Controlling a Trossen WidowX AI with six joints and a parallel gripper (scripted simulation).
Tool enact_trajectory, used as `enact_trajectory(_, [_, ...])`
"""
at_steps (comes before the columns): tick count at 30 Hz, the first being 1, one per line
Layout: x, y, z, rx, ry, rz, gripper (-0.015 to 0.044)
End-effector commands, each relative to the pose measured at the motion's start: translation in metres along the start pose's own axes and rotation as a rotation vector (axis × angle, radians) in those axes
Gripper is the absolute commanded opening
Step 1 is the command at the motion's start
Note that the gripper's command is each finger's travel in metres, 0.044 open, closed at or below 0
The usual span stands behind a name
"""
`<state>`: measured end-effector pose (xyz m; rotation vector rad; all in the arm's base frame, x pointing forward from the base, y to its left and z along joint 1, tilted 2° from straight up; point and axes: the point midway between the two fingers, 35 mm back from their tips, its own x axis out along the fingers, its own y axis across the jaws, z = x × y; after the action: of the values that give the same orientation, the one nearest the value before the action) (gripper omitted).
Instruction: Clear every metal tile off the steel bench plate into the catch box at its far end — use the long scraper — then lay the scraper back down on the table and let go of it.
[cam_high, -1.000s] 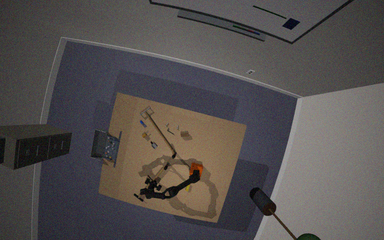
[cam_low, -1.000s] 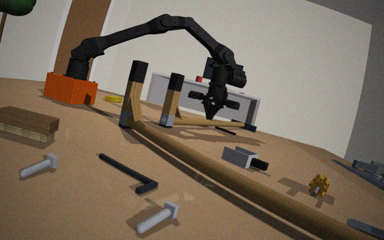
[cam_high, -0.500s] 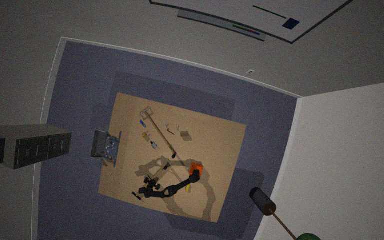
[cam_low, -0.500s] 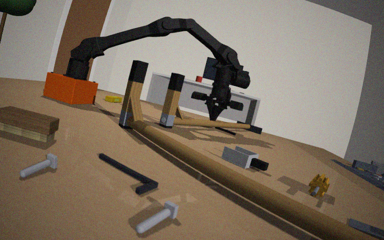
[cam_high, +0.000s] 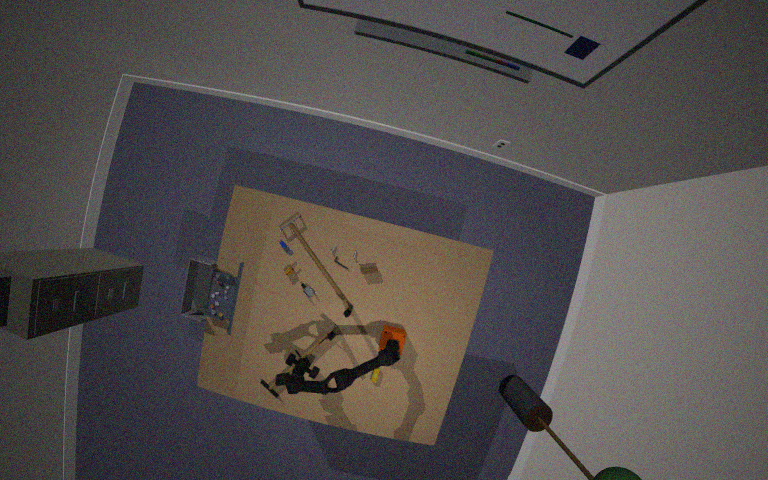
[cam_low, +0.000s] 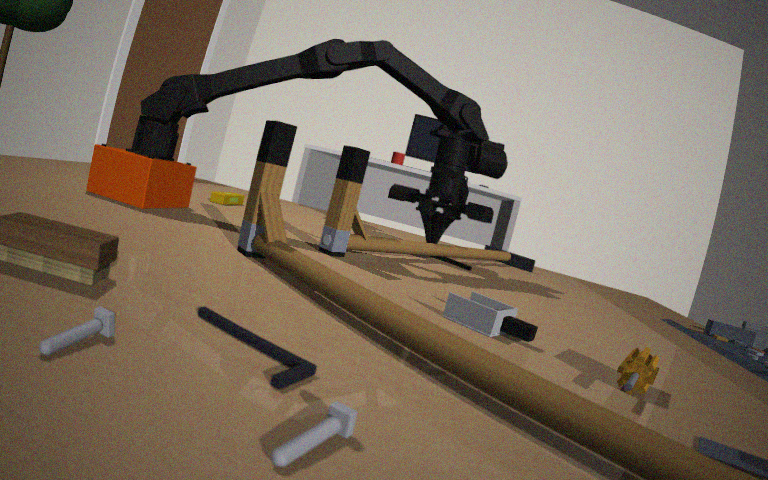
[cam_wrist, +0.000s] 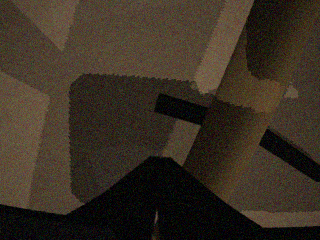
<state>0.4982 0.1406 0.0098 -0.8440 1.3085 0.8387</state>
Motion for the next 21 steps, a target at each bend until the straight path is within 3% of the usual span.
enact_trajectory(1, [-0.003, 0.000, 0.000, 0.000, -0.001, -0.001, 0.0000])
enact_trajectory(15, [-0.057, 0.002, -0.001, -0.001, -0.028, -0.031, 0.0000])
enact_trajectory(21, [-0.061, 0.003, 0.000, 0.014, -0.032, -0.034, 0.0000])
